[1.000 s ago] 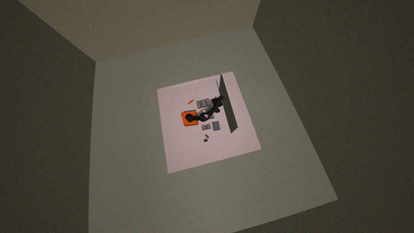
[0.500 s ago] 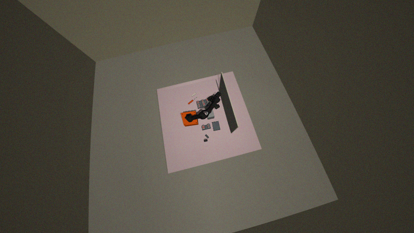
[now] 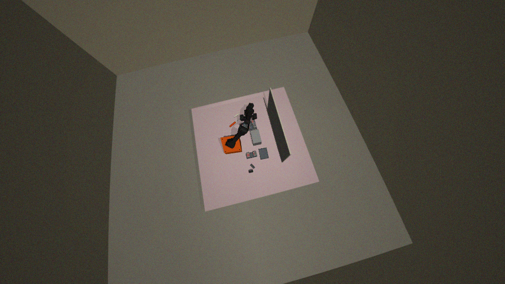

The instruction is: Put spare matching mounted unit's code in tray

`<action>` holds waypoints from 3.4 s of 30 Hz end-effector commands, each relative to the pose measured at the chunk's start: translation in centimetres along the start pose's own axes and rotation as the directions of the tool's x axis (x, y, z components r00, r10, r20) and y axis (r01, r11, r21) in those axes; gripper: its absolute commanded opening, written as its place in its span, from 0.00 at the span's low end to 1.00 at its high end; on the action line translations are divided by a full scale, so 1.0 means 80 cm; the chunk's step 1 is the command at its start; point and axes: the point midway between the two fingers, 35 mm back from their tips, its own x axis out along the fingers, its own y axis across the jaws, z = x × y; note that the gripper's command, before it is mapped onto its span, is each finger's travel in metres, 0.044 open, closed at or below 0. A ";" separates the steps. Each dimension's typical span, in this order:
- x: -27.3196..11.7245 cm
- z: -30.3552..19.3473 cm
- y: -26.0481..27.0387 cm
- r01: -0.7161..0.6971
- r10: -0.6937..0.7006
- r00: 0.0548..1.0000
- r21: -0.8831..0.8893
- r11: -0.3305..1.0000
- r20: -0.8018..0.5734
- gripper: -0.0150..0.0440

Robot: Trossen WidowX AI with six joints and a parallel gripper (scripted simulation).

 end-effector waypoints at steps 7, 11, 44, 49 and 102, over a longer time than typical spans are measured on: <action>0.020 0.014 0.037 -0.012 0.008 1.000 -0.219 0.976 -0.016 1.00; 0.054 0.017 0.034 -0.011 0.008 1.000 -0.218 0.976 -0.016 0.82; 0.111 0.015 0.032 -0.011 0.007 1.000 -0.218 0.976 -0.017 0.76; 0.121 0.014 0.032 -0.010 0.007 1.000 -0.218 0.976 -0.017 0.76; 0.170 0.010 0.036 -0.013 0.009 1.000 -0.212 0.977 -0.019 0.25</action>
